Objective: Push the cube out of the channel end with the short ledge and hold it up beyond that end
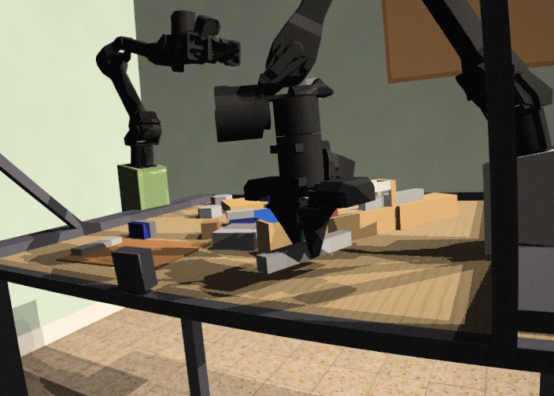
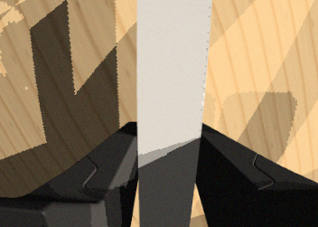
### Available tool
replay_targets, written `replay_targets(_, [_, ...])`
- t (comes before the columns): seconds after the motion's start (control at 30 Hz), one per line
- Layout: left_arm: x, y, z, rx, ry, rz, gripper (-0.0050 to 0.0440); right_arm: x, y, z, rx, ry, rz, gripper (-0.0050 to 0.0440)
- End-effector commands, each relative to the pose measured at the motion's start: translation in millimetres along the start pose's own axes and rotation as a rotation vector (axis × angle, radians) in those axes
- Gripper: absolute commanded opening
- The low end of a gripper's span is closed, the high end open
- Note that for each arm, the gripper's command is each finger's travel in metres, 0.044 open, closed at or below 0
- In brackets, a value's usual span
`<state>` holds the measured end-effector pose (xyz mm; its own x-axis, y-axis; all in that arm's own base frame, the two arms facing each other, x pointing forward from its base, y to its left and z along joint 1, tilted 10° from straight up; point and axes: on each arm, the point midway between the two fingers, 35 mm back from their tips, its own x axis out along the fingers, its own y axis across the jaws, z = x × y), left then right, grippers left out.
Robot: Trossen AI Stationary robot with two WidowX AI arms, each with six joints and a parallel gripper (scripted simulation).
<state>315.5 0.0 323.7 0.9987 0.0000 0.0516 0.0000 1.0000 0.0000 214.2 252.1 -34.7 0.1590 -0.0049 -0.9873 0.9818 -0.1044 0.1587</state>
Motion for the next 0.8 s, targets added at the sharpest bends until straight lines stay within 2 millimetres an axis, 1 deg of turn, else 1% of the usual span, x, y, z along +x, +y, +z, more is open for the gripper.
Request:
replay_targets(0.0, [-1.5,-0.3,8.0,0.003,-0.021,-0.002,0.0,-19.9,6.4,-8.2,0.009,0.038,0.022,0.0])
replay_targets(0.2, [-1.5,-0.3,8.0,0.003,-0.021,-0.002,0.0,-25.3,6.5,-8.3,0.01,0.039,0.023,0.0])
replay_targets(0.7, [-1.5,-0.3,8.0,0.003,-0.021,-0.002,0.0,-48.1,7.0,-8.5,0.012,0.043,0.027,0.0])
replay_targets(0.77, [-1.5,-0.3,8.0,0.003,-0.021,-0.002,0.0,-48.1,7.0,-8.5,0.012,0.043,0.027,0.0])
